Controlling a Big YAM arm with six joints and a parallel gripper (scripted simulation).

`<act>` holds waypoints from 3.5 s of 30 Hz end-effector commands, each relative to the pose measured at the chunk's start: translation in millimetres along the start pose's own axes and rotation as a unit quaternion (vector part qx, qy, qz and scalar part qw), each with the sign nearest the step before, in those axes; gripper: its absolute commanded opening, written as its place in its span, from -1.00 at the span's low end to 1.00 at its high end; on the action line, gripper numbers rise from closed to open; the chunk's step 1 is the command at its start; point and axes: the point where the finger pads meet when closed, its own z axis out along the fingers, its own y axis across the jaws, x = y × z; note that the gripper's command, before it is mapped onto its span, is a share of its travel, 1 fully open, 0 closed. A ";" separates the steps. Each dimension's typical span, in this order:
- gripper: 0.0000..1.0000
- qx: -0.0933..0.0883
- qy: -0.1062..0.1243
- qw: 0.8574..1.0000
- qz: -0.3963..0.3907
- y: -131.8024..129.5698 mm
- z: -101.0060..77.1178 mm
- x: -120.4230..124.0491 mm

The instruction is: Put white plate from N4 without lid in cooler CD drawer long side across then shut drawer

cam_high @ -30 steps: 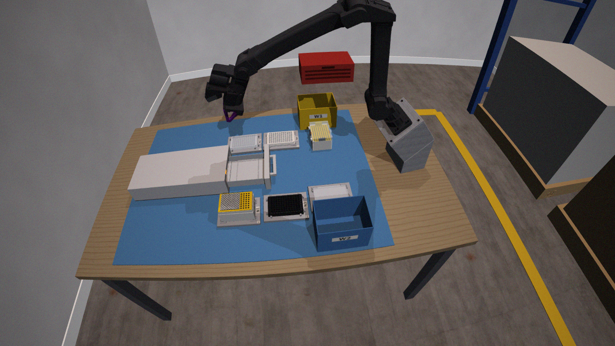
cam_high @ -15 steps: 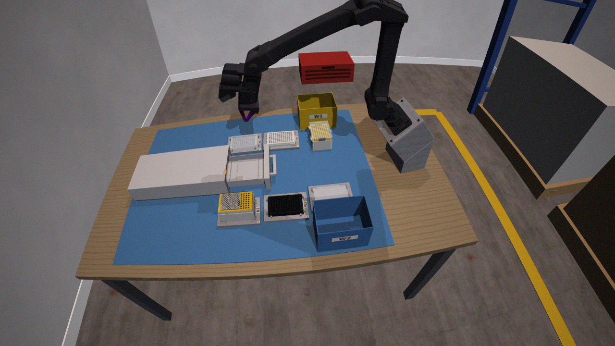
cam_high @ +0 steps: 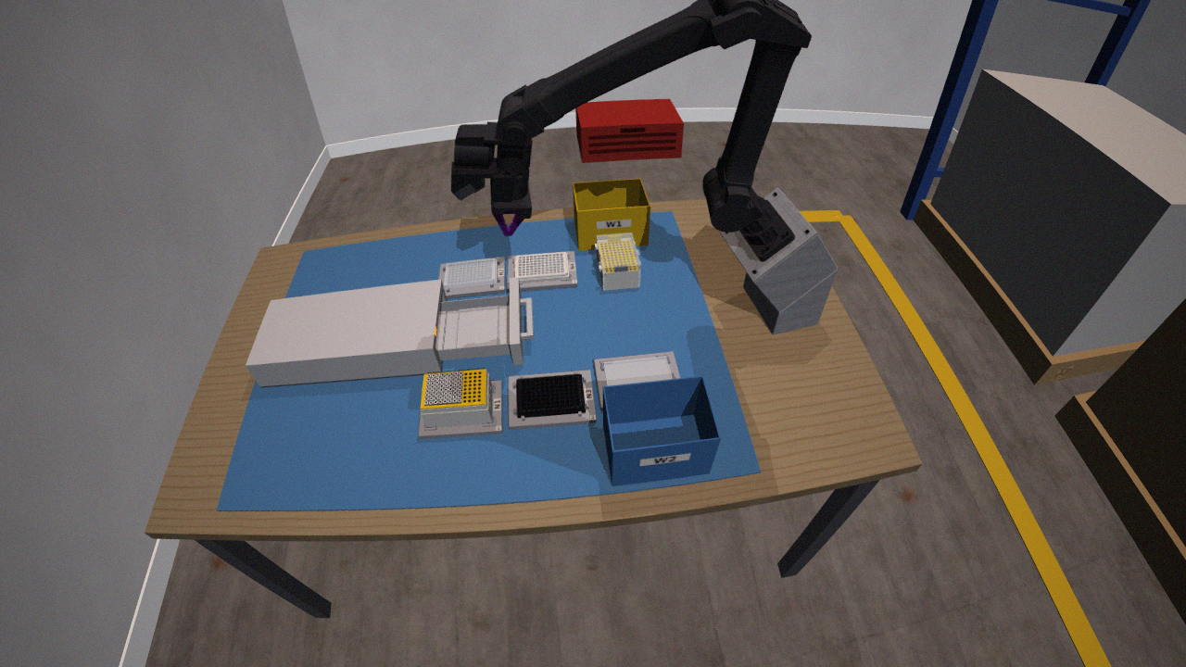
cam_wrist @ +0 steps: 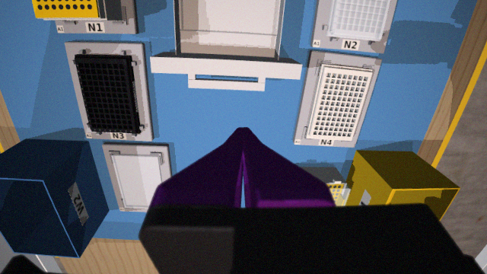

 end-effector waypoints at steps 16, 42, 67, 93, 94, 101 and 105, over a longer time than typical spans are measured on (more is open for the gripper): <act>-1.00 -0.018 0.080 0.996 0.036 15.0 -16.0 69.6; -1.00 -0.020 0.087 0.995 0.032 21.9 -15.8 100.7; -1.00 -0.020 0.087 0.995 0.032 21.9 -15.8 100.7; -0.40 -0.029 0.046 0.979 -0.199 22.2 21.8 48.2; -0.40 -0.030 0.045 0.975 -0.215 22.2 25.8 46.6; -0.40 -0.036 0.043 0.944 -0.326 22.7 53.1 36.0; -0.40 -0.039 0.041 0.932 -0.357 23.1 60.8 33.0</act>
